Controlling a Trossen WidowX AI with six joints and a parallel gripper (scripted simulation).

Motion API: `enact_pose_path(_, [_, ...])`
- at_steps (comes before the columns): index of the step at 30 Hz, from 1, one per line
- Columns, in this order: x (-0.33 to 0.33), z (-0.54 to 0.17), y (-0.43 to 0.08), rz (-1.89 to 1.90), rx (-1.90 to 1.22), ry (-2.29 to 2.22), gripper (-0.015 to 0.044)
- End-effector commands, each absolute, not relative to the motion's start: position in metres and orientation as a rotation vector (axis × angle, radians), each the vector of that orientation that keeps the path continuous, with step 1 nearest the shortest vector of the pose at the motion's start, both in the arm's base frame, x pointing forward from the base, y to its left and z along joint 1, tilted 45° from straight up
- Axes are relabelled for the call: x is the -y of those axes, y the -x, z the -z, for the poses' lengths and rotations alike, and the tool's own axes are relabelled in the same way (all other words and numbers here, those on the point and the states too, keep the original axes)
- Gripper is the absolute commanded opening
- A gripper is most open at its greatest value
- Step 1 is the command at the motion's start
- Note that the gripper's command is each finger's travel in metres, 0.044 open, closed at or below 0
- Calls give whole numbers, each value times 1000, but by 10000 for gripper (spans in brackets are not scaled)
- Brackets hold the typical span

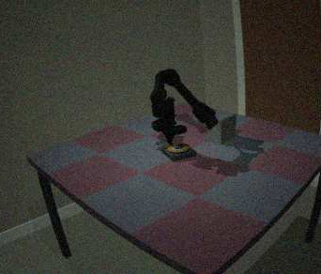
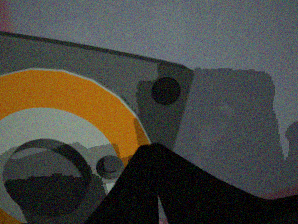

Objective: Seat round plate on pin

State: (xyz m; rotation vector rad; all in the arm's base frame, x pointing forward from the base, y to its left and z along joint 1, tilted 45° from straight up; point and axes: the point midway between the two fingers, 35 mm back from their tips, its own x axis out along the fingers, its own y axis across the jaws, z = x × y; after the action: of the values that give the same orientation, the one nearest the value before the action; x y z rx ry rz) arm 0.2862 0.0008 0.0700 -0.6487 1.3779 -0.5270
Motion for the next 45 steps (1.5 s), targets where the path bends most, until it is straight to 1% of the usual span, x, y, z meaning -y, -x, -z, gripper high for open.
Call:
enact_pose_path(1, [3, -67, -280, 530, -1400, 662, 0])
enact_pose_path(45, [4, -66, -270, 530, -1400, 662, 0])
